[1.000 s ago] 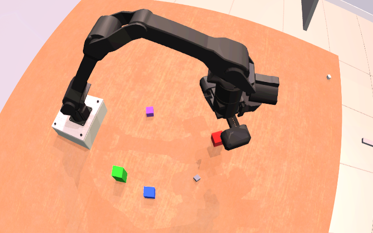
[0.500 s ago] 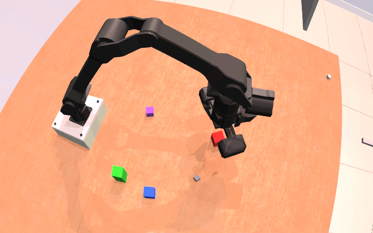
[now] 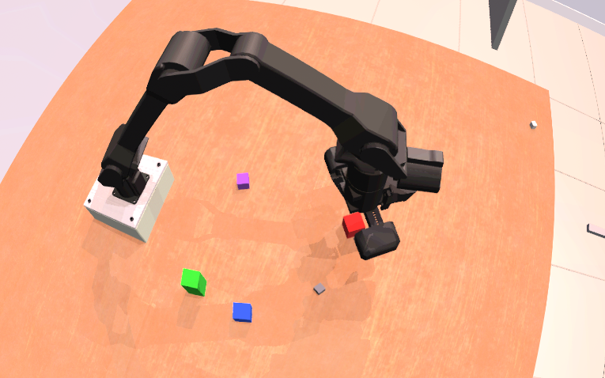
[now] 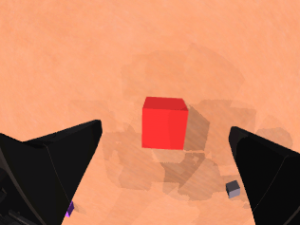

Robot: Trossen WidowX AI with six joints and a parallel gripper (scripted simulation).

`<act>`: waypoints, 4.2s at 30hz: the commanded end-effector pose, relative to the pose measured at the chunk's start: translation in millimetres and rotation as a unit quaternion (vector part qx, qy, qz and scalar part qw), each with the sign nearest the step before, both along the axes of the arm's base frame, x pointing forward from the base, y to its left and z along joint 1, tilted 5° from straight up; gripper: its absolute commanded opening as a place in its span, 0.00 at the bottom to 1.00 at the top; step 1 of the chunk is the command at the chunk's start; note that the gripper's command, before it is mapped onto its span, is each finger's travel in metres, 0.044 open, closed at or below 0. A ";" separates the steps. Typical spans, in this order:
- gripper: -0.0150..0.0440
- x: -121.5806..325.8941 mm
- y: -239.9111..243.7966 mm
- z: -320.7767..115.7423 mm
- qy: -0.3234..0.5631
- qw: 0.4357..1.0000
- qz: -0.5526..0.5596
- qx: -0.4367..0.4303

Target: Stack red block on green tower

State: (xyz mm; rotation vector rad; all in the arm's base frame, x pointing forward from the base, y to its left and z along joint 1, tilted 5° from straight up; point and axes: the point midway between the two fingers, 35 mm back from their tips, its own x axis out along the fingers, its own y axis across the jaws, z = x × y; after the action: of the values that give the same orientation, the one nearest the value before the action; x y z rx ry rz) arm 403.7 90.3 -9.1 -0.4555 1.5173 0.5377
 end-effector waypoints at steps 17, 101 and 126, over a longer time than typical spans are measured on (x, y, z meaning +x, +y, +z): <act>1.00 -3.3 1.4 -26.4 0.006 1.000 -0.002 0.001; 0.25 -43.2 -94.7 105.6 0.006 1.000 -0.002 -0.004; 0.25 -155.5 -185.7 102.7 0.012 1.000 -0.002 -0.009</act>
State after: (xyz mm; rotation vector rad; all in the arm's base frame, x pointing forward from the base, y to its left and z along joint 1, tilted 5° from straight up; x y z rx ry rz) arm 262.8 -87.7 93.3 -0.4493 1.5503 0.5337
